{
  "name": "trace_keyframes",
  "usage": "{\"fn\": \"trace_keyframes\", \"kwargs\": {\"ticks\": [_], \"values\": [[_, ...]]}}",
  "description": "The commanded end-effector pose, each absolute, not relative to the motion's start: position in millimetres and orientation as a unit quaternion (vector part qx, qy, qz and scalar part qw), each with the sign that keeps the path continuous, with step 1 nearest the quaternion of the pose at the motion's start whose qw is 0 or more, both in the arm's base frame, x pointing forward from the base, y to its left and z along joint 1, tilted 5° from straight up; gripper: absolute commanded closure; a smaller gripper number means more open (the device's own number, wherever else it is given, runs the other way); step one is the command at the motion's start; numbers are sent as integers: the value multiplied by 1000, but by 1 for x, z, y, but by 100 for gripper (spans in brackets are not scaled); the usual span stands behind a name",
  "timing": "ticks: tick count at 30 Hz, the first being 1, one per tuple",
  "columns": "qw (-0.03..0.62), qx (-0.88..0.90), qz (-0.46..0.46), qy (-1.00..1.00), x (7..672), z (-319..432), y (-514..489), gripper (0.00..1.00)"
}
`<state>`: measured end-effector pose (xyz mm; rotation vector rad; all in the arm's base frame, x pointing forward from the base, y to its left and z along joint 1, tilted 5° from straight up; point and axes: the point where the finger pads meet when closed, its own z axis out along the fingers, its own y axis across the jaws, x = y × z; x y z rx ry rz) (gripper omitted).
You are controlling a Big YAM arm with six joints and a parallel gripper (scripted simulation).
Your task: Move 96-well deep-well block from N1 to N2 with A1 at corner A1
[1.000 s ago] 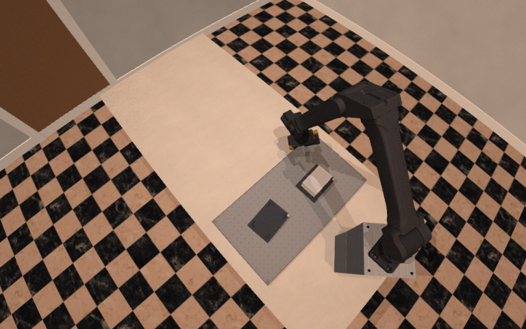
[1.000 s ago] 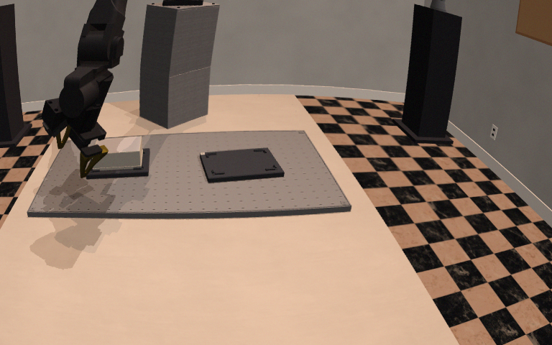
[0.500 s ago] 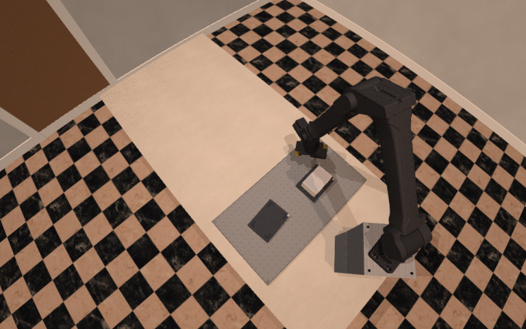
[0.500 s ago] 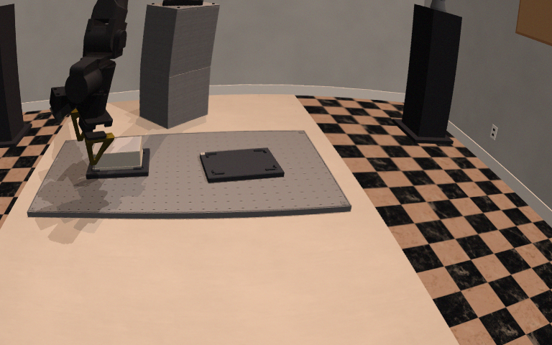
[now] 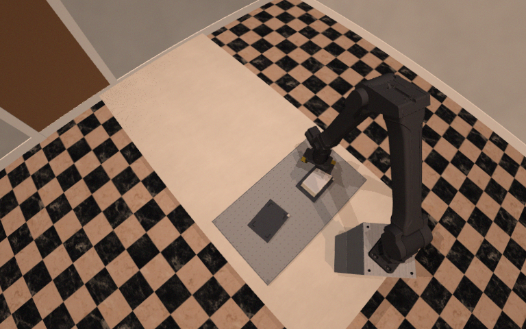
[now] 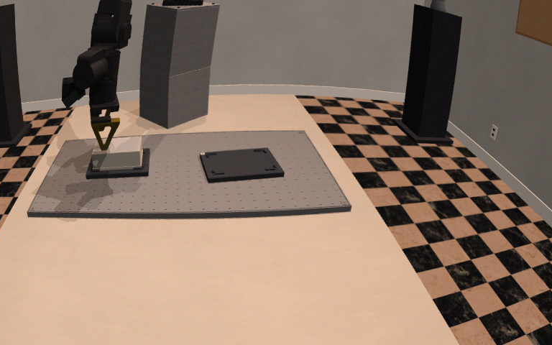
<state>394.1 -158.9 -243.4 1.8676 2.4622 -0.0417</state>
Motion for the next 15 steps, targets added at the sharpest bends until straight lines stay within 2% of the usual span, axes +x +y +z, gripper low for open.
{"fn": "trace_keyframes", "kwargs": {"ticks": [1,9,15], "values": [[47,646,4,762,395,-223,-165,0],[23,704,50,708,361,-221,-142,0],[30,700,51,712,369,-219,-141,0]]}}
